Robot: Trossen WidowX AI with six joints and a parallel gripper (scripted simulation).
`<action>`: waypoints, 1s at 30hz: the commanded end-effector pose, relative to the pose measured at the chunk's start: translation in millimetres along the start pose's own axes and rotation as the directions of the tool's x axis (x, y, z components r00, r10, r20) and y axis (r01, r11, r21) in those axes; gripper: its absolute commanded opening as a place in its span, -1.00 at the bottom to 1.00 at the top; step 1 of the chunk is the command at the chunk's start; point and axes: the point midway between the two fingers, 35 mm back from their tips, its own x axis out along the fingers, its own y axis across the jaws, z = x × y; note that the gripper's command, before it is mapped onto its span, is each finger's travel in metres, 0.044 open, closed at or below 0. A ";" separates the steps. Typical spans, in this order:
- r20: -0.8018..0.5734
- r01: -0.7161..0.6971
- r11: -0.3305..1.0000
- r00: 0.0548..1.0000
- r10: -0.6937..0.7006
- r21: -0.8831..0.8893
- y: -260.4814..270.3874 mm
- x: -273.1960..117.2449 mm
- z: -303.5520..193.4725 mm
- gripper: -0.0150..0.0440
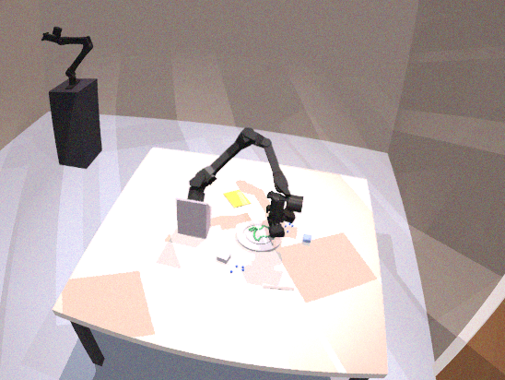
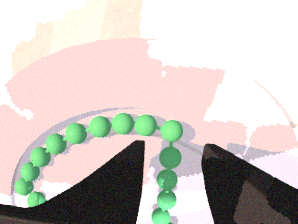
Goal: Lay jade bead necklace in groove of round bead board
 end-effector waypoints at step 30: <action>-0.009 -0.002 1.000 1.000 0.003 0.007 -0.1 7.8 -3.4 -0.49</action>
